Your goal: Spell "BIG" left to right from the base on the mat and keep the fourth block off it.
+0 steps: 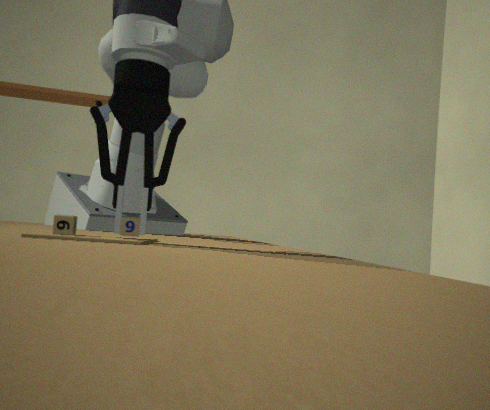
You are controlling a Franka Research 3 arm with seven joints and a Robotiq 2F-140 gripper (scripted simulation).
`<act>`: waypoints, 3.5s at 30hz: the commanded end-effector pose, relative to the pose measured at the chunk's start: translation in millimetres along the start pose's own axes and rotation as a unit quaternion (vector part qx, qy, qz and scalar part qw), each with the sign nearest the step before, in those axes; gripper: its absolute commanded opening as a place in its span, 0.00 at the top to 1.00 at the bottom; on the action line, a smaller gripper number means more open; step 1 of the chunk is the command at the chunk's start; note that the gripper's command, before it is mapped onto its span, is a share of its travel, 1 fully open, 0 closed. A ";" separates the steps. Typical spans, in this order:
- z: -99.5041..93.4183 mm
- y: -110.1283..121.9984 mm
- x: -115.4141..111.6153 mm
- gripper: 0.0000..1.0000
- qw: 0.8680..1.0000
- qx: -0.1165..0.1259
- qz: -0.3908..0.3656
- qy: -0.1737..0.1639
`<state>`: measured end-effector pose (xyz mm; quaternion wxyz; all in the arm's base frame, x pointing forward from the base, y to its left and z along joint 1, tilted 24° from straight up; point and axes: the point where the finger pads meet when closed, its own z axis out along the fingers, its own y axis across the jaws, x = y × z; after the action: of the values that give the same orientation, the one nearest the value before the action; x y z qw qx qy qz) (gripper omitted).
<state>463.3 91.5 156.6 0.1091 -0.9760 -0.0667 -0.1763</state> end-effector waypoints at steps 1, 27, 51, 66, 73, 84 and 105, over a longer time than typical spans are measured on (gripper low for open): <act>0.5 0.3 -0.9 0.87 1.000 0.000 -0.004 -0.001; 0.5 0.3 -1.7 0.87 1.000 0.000 -0.004 -0.001; 2.4 0.3 -1.7 0.87 1.000 0.000 -0.004 -0.001; 2.9 0.3 -1.7 0.87 1.000 0.000 -0.004 -0.001; 2.9 0.3 -1.7 0.87 1.000 0.000 -0.004 -0.001; 2.9 0.3 -1.7 0.87 1.000 0.000 -0.004 -0.001; 2.9 0.3 -1.7 0.78 1.000 0.000 -0.004 -0.001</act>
<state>462.8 91.7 154.2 0.1087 -0.9760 -0.0679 -0.1763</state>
